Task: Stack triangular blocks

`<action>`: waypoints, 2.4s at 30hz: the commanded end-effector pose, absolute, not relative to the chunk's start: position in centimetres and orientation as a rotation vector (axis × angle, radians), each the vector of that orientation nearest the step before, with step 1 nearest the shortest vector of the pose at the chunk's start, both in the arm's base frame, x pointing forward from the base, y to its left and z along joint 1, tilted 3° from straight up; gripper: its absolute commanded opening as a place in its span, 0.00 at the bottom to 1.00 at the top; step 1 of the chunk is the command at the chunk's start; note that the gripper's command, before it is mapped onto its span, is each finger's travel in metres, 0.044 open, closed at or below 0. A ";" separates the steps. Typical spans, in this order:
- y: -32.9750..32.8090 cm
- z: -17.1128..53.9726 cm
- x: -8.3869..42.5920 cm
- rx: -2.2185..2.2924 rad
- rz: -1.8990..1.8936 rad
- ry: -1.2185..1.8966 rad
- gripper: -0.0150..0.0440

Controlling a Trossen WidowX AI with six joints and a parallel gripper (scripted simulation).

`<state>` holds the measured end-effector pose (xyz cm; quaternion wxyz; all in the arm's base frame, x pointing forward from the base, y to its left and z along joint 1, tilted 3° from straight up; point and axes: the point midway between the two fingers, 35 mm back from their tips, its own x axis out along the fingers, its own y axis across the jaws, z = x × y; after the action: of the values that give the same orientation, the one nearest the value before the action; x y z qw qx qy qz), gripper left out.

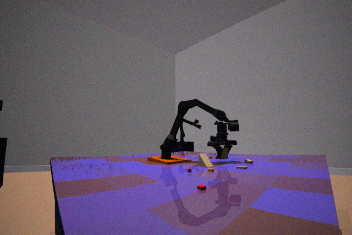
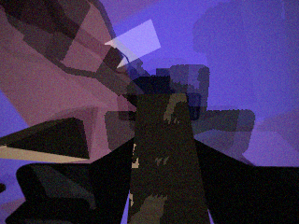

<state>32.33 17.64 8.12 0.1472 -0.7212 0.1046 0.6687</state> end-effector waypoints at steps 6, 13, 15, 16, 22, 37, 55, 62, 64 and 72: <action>17.6 8.1 32.4 -2.101 1.940 0.271 0.25; 17.7 7.9 32.4 -2.100 1.939 0.271 0.25; 17.7 7.6 32.4 -2.099 1.939 0.272 0.25; 17.7 7.4 32.5 -2.098 1.939 0.272 0.25; 17.7 6.4 32.5 -2.094 1.937 0.274 0.25; 17.7 5.7 32.5 -2.095 1.936 0.272 0.39; 17.7 5.7 32.5 -2.095 1.936 0.272 1.00; 17.6 10.5 32.2 -2.095 1.937 0.272 1.00; 17.5 11.7 32.0 -2.095 1.937 0.272 1.00; 17.6 11.5 32.3 -2.101 1.923 0.263 1.00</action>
<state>32.26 17.59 11.39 0.1398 -0.7268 0.0915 0.6662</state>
